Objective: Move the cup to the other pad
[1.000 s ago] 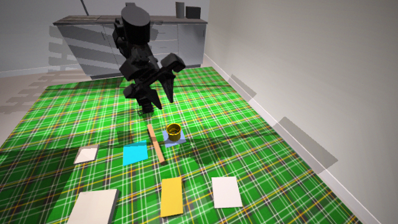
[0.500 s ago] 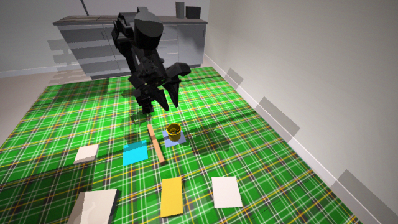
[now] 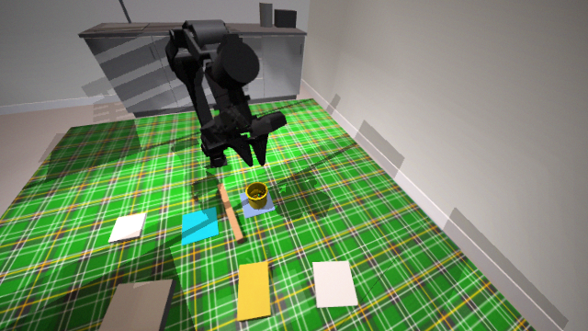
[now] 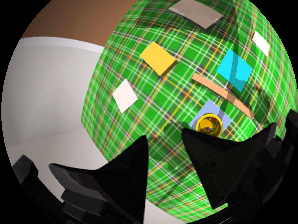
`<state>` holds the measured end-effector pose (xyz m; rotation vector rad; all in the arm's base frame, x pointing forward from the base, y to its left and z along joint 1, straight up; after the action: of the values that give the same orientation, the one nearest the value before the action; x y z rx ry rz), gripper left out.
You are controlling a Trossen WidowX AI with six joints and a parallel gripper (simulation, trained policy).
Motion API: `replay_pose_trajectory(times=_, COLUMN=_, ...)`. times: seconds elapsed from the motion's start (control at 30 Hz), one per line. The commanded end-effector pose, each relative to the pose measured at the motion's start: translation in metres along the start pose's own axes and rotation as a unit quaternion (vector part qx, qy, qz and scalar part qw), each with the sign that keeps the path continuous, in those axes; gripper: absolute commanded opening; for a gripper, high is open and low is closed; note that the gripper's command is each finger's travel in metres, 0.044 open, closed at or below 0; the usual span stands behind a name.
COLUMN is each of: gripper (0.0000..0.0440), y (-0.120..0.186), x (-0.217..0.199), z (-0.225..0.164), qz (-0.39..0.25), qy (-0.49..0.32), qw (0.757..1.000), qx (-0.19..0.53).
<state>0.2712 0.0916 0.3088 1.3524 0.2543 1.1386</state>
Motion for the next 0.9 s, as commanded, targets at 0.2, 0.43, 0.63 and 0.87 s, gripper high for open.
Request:
replay_pose_trajectory(times=0.2, gripper=0.0149, y=-0.016, x=-0.012, z=-0.011, qz=-0.068, qy=-0.021, qw=0.997, qx=0.041)
replay_pose_trajectory(times=0.43, gripper=0.0154, y=-0.029, x=-0.024, z=-0.019, qz=-0.124, qy=-0.029, qw=0.989, qx=0.07)
replay_pose_trajectory(times=0.63, gripper=0.0154, y=-0.04, x=-0.035, z=-0.026, qz=-0.172, qy=-0.033, qw=0.98, qx=0.091)
replay_pose_trajectory(times=0.87, gripper=0.0157, y=-0.054, x=-0.047, z=-0.034, qz=-0.225, qy=-0.04, qw=0.967, qx=0.112)
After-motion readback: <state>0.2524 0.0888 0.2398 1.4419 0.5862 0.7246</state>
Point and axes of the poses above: the point midway between the two fingers, 35 mm back from their tips, its own y axis back along the fingers, its own x axis across the jaws, z = x × y, the point moved 4 cm from there along y, back along the fingers, and after that the axes turned 10 degrees about y, right-handed, at the moved point
